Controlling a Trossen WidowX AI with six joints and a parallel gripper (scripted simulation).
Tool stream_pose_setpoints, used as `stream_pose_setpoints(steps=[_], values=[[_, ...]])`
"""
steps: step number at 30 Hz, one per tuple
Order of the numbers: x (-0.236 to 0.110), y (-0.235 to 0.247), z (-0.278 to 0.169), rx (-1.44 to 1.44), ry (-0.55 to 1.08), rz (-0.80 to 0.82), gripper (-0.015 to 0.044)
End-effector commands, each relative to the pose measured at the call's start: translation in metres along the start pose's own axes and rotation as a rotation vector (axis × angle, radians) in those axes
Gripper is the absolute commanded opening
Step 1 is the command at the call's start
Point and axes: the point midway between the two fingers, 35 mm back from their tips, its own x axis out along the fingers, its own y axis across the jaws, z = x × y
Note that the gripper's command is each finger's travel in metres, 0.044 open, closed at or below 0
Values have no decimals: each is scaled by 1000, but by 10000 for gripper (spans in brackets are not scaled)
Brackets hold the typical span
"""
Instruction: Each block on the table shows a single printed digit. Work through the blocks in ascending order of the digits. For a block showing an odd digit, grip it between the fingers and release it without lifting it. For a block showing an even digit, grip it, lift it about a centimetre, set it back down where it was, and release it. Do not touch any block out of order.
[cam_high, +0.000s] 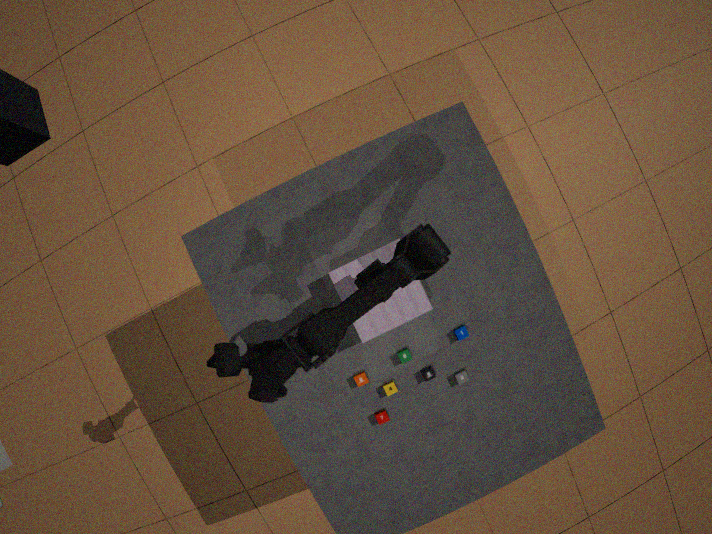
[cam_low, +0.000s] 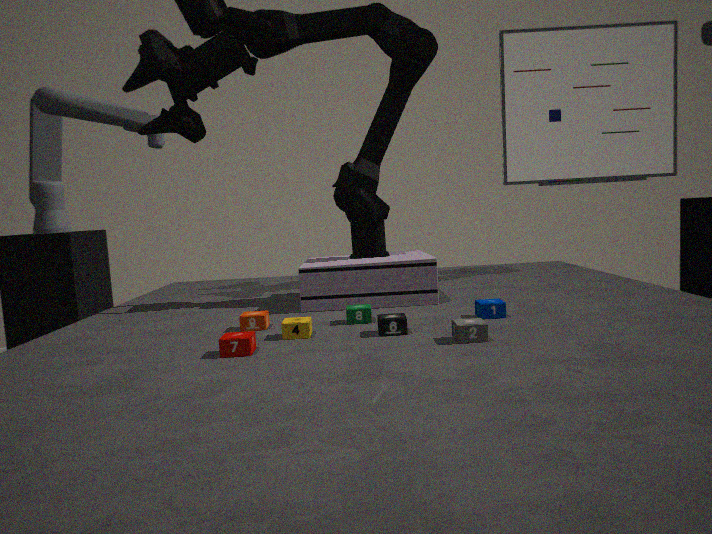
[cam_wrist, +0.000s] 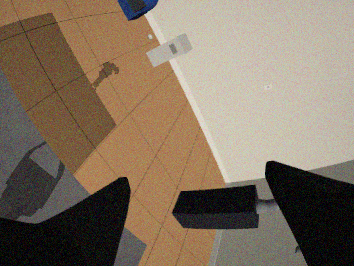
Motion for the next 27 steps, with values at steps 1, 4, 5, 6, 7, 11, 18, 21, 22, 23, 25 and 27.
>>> stream_pose_setpoints(steps=[1,4,5,6,7,11,18,21,22,23,25,27], values=[[2,64,47,-30,-96,256,400],[-10,115,77,-69,-143,456,400],[-17,132,85,-85,-151,522,400],[-25,149,92,-103,-156,589,400],[-34,166,99,-123,-158,656,400],[-79,231,113,-225,-120,914,400],[-147,295,106,-395,27,1175,400],[-147,295,106,-395,27,1175,400],[-147,295,106,-395,27,1175,400],[-147,295,106,-395,27,1175,400],[-147,295,106,-395,27,1175,400],[-147,295,106,-395,27,1175,400]])
